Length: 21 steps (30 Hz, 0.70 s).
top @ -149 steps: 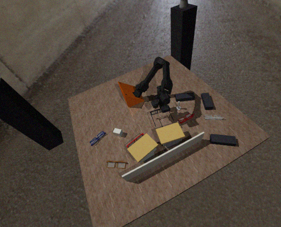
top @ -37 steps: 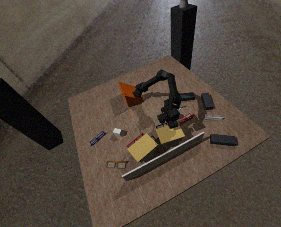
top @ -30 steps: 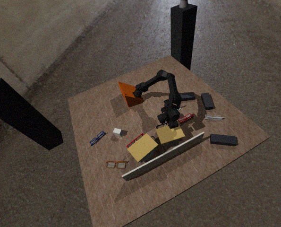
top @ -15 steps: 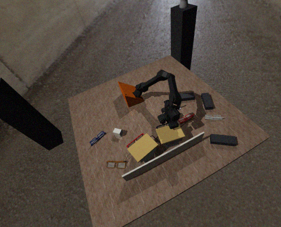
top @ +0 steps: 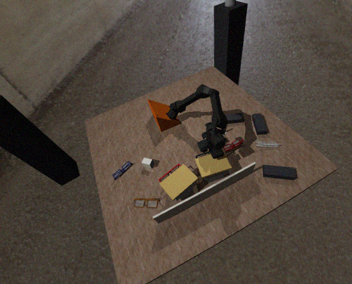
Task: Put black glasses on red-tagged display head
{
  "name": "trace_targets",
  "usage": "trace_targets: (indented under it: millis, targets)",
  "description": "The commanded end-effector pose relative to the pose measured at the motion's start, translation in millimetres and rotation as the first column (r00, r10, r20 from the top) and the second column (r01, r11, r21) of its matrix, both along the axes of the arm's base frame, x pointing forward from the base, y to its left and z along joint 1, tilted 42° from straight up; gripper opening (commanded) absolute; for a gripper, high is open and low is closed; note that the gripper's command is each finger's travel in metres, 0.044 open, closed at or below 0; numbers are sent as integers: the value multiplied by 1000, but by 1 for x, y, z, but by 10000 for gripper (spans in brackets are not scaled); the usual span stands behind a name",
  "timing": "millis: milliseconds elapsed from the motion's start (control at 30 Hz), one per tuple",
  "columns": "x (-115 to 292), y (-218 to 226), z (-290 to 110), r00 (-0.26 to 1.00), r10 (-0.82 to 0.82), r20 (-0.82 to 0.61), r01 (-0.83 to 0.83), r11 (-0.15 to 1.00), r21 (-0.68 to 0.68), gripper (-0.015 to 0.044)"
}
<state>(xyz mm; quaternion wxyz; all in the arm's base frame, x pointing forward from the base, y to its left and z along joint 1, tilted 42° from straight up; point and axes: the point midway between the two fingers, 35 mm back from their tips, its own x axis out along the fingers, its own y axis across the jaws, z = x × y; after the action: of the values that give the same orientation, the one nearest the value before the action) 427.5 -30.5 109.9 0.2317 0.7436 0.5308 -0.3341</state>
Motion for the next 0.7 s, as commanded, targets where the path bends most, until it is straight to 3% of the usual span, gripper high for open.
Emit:
trace_targets:
  millis: [0, 433, 667]
  targets:
    - [0, 0, 0, 1000, 0, 0, 0, 1000, 0, 108]
    - [-6, -19, 24, 998, 43, -50, -42, 999, 19, 108]
    - [-37, -15, 31, 998, 43, -52, -42, 999, 19, 108]
